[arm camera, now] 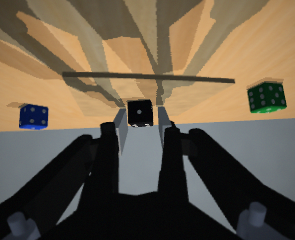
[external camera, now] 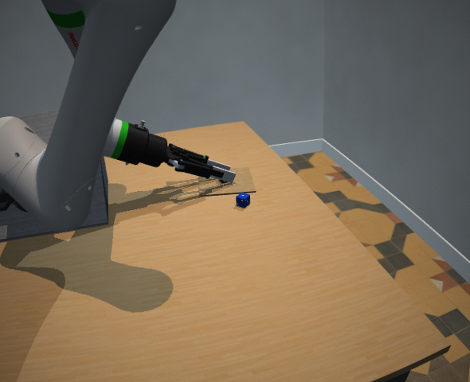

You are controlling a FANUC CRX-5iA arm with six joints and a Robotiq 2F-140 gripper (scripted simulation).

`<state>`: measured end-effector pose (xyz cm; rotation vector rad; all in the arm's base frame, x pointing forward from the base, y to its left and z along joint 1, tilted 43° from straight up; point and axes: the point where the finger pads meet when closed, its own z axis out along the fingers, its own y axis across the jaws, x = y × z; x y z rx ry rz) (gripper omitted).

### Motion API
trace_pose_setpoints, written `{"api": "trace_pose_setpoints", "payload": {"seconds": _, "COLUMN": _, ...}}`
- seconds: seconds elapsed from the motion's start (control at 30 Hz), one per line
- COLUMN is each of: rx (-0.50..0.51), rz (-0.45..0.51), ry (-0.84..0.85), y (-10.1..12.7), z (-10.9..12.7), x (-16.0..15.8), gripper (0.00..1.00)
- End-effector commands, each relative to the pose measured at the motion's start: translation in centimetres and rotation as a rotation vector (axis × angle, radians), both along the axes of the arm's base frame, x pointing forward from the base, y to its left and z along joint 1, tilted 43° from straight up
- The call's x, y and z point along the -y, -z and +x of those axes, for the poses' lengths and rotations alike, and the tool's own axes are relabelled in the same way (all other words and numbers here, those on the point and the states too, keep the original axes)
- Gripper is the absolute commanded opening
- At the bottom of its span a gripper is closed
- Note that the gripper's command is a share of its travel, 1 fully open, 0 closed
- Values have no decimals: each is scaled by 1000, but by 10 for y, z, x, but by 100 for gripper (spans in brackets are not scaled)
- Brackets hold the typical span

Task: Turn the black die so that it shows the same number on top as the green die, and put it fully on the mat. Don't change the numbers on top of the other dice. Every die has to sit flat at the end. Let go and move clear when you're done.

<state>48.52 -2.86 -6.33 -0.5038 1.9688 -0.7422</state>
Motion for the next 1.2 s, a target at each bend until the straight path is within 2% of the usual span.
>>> {"api": "trace_pose_setpoints", "payload": {"seconds": 0.0, "rx": 0, "rz": 0, "ry": 0, "y": 0, "z": 0, "x": 0, "gripper": 25}}
{"api": "trace_pose_setpoints", "payload": {"seconds": 0.9, "rx": 0, "rz": 0, "ry": 0, "y": 0, "z": 0, "x": 0, "gripper": 25}}
{"api": "trace_pose_setpoints", "payload": {"seconds": 1.17, "rx": 0, "rz": 0, "ry": 0, "y": -3, "z": -7, "x": -3, "gripper": 25}}
